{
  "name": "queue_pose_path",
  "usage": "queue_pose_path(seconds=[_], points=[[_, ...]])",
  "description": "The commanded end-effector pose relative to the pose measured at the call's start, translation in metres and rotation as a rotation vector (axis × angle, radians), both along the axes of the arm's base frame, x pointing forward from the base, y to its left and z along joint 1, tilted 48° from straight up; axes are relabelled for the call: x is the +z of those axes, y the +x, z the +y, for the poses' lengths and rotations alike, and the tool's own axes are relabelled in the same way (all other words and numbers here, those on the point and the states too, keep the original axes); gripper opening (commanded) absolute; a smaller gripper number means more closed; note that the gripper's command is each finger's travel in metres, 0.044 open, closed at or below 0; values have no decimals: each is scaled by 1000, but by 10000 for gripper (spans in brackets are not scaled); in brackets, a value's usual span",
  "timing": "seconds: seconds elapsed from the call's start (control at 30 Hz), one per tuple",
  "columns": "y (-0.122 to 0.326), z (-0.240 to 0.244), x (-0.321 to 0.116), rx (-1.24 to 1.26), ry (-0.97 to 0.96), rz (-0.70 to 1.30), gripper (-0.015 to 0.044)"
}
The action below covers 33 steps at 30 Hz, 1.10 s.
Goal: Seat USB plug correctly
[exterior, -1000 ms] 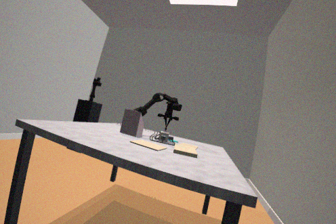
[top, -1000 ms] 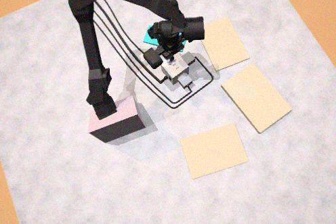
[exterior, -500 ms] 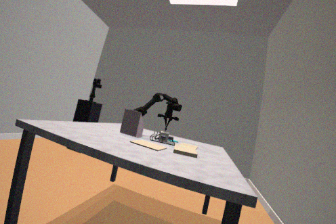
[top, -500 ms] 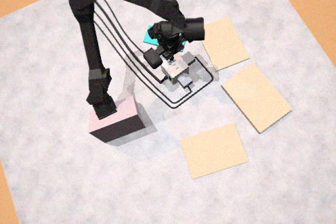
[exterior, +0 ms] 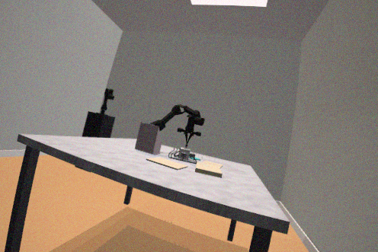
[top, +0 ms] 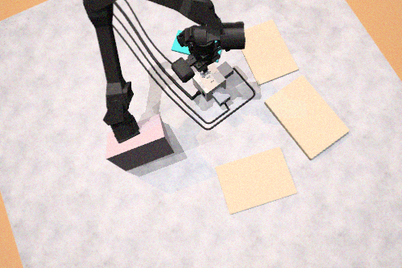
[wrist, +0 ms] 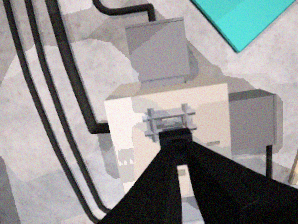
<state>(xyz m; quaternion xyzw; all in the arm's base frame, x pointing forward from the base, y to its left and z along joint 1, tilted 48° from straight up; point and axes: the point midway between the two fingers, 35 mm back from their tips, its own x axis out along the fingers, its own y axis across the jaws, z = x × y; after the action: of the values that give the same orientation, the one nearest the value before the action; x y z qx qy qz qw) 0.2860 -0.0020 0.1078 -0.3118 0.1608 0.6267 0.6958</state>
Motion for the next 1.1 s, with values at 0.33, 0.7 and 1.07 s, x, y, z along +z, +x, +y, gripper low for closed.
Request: queue_pose_path(seconds=[0.33, 0.7, 1.07], points=[[0, 3, -1, -4, 17, 8, 0], [0, 4, -2, -4, 18, 9, 0], [0, 5, -3, -4, 18, 9, 0]])
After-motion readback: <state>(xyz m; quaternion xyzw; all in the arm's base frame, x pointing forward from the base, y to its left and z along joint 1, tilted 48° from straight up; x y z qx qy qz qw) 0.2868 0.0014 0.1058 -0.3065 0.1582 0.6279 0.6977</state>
